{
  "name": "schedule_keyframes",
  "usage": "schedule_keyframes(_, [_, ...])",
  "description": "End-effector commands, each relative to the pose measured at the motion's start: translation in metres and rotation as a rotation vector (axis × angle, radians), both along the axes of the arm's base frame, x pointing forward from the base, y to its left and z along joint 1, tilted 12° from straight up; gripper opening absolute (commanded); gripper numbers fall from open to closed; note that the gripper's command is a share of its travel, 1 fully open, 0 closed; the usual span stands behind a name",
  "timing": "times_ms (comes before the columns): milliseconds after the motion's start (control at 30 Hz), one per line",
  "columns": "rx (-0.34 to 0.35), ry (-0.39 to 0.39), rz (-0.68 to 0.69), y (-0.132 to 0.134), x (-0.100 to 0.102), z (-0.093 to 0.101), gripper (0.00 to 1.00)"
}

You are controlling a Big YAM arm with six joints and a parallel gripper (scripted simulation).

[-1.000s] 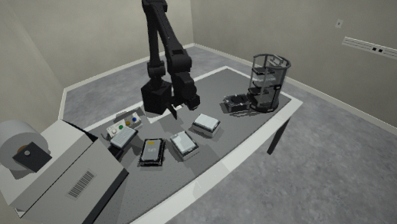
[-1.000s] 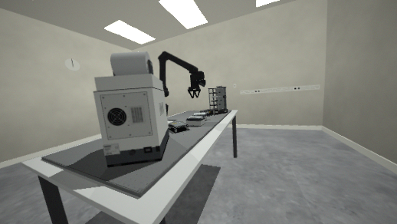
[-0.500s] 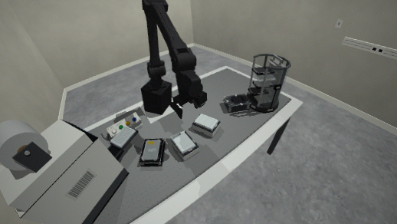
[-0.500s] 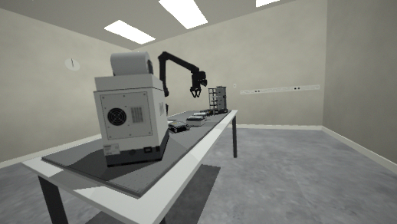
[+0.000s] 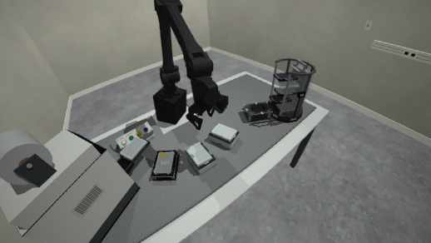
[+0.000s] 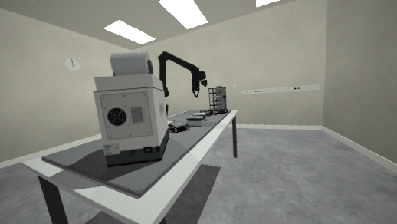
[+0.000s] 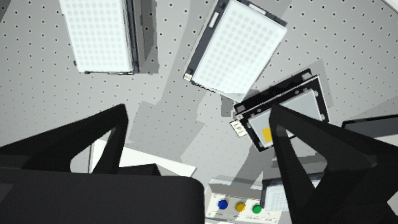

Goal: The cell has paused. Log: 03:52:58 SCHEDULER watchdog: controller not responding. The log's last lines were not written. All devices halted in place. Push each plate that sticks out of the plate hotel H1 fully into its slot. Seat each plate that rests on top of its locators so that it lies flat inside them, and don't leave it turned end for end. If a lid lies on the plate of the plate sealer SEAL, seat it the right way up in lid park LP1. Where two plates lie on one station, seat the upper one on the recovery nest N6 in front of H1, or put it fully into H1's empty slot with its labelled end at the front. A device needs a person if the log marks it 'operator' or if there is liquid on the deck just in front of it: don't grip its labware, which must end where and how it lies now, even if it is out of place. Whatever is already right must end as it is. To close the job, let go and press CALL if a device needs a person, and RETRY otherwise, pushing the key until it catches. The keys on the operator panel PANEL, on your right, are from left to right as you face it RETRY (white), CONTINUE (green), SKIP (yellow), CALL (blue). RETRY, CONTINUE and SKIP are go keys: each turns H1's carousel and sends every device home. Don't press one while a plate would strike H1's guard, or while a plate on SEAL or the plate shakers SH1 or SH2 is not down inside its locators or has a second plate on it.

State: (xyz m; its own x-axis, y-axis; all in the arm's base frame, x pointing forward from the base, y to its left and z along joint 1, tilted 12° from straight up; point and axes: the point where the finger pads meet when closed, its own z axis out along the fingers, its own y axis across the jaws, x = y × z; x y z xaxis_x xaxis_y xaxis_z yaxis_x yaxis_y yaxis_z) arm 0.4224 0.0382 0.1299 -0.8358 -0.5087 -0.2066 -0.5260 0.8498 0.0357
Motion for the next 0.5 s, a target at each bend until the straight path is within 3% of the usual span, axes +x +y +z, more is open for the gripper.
schedule_keyframes(0, [-0.022, -0.040, 0.131, -0.0011, 0.0127, 0.0141, 1.00])
schedule_keyframes(467, [-0.069, -0.078, 0.404, -0.0011, 0.0127, 0.0140, 1.00])
